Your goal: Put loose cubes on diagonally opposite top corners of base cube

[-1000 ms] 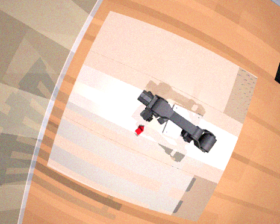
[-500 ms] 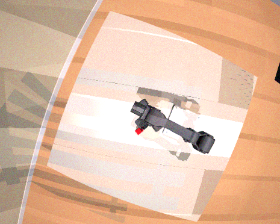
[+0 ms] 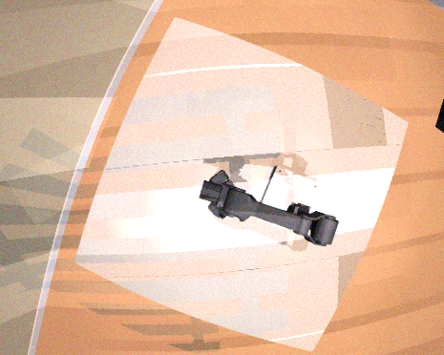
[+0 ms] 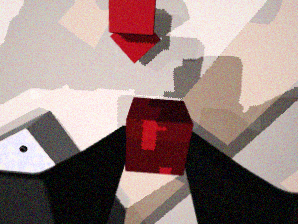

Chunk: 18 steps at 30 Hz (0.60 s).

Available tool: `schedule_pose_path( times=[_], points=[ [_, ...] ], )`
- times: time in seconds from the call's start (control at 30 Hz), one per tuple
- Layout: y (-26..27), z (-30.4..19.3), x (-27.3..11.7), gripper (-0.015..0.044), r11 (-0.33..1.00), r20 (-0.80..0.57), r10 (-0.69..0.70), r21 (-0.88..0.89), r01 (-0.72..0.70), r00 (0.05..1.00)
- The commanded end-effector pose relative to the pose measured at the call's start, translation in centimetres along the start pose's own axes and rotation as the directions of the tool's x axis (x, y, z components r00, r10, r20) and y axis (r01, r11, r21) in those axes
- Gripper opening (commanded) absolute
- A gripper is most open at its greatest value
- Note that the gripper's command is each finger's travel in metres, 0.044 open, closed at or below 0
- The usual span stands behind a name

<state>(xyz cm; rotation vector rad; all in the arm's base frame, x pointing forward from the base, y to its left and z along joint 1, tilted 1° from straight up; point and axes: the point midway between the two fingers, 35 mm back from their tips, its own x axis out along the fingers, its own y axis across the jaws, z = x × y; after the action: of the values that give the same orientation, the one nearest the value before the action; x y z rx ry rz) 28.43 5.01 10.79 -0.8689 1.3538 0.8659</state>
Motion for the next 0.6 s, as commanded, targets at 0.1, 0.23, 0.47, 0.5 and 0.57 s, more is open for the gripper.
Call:
schedule_pose_path(
  times=[0.1,0.23,0.47,0.5,0.57],
  points=[
    [1.2,1.7,0.2,0.0105,1.000,-0.001,-0.001,-0.002,0.001,1.000],
    [2.1,2.8,0.2,0.0105,1.000,0.000,0.000,-0.005,0.000,1.000],
    [2.4,3.2,1.0,0.0105,1.000,0.001,0.001,-0.006,-0.001,1.000],
    [2.4,3.1,1.3,0.0105,1.000,0.001,0.001,-0.006,-0.001,1.000],
    [2.4,3.1,2.0,0.0105,1.000,0.001,0.001,-0.006,-0.001,1.000]
  ],
)
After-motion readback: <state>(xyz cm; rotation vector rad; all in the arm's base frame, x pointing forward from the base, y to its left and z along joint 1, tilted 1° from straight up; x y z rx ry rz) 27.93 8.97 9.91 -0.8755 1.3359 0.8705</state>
